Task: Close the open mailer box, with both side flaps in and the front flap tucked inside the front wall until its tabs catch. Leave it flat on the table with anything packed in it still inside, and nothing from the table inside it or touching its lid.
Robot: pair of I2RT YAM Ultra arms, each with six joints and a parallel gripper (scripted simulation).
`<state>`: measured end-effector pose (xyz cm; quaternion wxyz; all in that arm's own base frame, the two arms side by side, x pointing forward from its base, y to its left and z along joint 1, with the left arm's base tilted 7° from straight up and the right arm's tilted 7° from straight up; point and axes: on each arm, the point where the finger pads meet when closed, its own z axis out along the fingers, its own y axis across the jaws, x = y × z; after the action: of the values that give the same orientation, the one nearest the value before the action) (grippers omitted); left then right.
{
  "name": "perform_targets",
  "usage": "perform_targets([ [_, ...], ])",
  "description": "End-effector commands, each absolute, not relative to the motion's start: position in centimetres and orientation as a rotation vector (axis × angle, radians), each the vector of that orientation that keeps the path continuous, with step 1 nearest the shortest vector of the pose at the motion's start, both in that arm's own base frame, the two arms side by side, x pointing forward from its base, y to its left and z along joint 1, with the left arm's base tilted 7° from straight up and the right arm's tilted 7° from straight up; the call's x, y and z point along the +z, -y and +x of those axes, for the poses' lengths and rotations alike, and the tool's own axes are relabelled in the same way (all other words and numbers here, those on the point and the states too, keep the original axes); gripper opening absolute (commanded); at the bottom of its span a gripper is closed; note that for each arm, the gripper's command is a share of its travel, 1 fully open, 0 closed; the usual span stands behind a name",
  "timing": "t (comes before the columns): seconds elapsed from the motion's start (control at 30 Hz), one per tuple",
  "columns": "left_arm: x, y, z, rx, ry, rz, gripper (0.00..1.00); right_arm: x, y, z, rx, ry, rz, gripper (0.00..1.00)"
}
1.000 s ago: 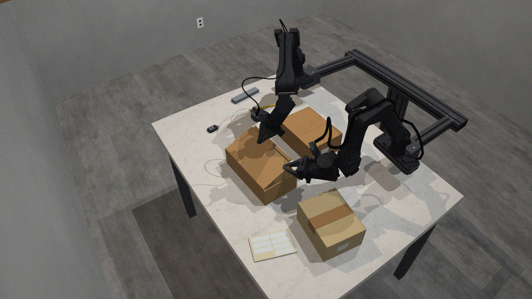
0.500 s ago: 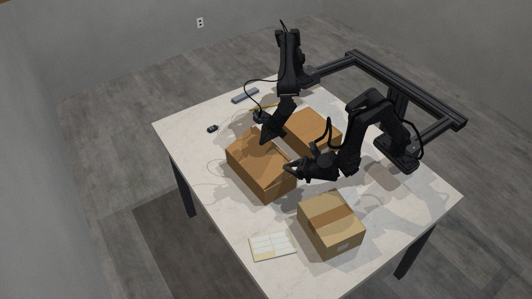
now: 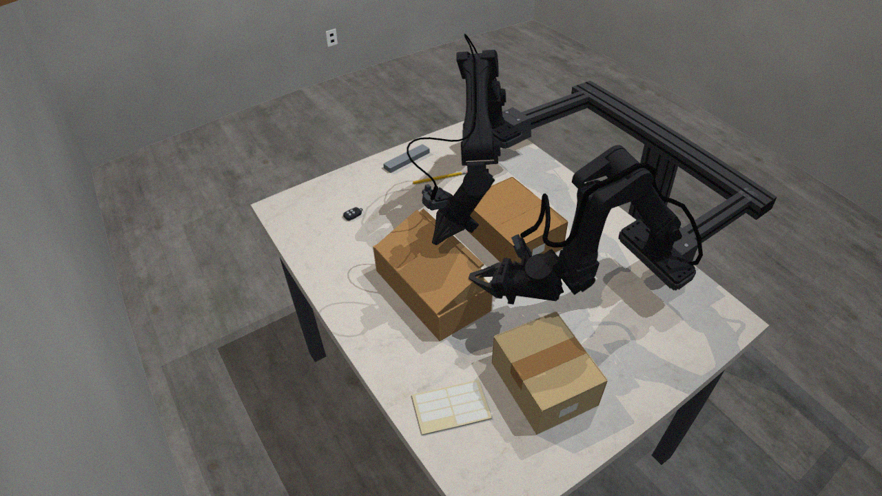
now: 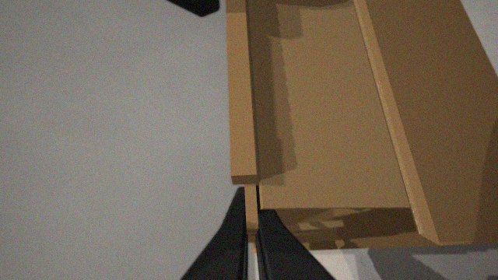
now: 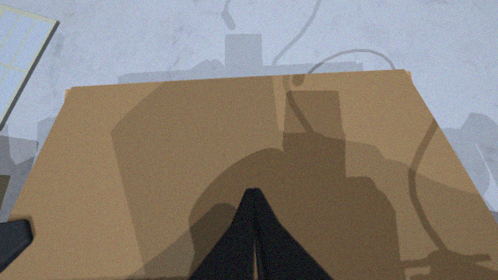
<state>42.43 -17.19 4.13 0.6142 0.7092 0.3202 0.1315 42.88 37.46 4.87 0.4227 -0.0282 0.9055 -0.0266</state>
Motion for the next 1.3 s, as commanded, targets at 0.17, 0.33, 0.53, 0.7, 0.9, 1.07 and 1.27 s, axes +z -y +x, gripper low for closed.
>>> perform_targets([
  [0.17, 1.4, 18.9, 39.8, 0.125, -0.762, 1.674, 0.01, 6.0, -38.1, 42.6, -0.03, -2.227, -0.052, 0.01],
  [0.33, 1.4, 18.9, 39.8, 0.125, -0.762, 1.674, 0.01, 3.2, -37.8, 42.2, -0.065, -2.251, -0.069, 0.01],
  [0.53, 1.7, 18.9, 40.1, 0.133, -0.755, 1.671, 0.01, 0.9, -37.4, 41.4, -0.102, -2.298, -0.106, 0.01],
  [0.7, 1.6, 18.9, 40.0, 0.131, -0.752, 1.672, 0.01, 1.0, -37.5, 41.4, -0.1, -2.296, -0.104, 0.01],
  [0.9, 1.6, 18.9, 40.0, 0.131, -0.752, 1.672, 0.01, 0.9, -37.5, 41.4, -0.1, -2.3, -0.106, 0.01],
  [1.07, 1.6, 18.9, 40.0, 0.131, -0.752, 1.672, 0.01, 0.5, -37.3, 41.2, -0.106, -2.307, -0.111, 0.01],
  [1.27, 1.6, 18.9, 40.0, 0.132, -0.751, 1.672, 0.01, 0.7, -37.5, 41.3, -0.1, -2.305, -0.109, 0.01],
])
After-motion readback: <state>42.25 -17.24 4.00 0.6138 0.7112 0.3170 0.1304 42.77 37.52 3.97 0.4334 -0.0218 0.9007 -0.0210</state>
